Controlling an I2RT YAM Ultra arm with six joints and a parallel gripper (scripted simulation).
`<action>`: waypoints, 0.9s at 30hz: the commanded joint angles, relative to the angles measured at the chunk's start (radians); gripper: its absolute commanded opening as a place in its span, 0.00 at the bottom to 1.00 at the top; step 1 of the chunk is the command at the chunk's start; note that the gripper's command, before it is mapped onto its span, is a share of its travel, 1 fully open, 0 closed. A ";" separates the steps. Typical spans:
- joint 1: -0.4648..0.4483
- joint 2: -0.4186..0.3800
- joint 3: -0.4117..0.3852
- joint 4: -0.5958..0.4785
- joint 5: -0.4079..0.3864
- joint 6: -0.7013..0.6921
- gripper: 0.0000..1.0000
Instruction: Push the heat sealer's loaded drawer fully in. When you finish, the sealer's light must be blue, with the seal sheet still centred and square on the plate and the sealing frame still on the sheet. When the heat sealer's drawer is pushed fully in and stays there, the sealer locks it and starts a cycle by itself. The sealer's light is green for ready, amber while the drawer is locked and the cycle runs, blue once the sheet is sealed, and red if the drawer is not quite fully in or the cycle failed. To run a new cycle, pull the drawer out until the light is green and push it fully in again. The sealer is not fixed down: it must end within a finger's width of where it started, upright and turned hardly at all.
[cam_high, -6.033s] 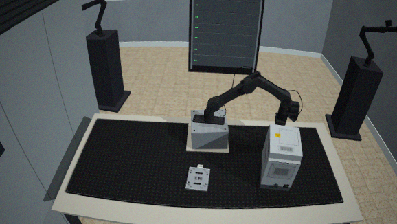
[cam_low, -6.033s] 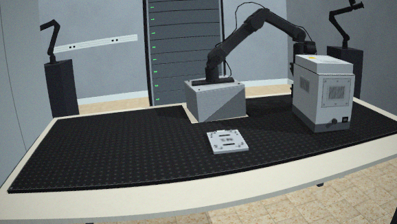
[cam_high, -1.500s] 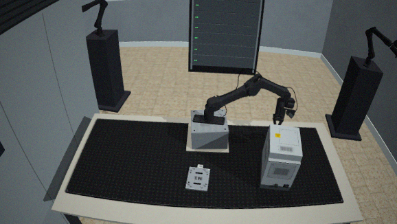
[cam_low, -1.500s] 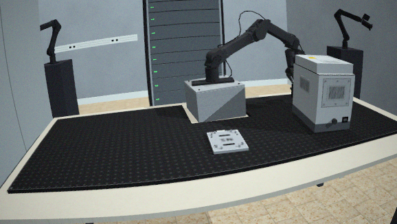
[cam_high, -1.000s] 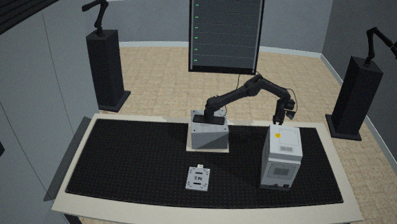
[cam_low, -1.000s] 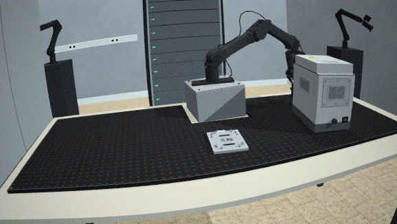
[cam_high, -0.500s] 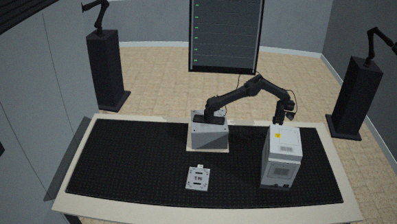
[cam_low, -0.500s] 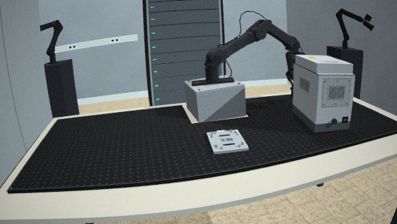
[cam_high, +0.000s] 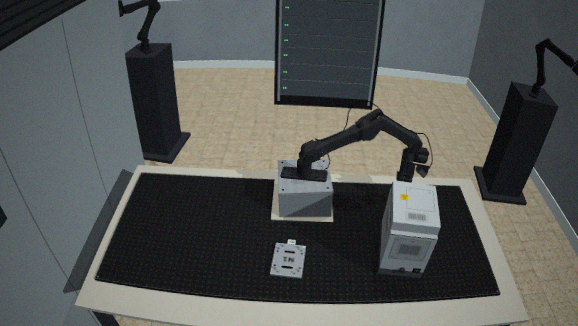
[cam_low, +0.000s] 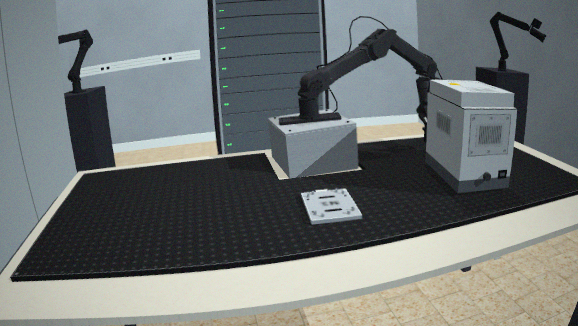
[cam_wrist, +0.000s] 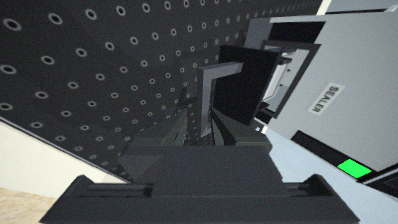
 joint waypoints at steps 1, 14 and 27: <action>-0.014 -0.043 -0.011 0.031 0.021 -0.005 0.30; -0.022 -0.041 -0.039 0.059 0.023 -0.014 0.30; -0.021 -0.042 -0.037 0.071 0.024 -0.015 0.30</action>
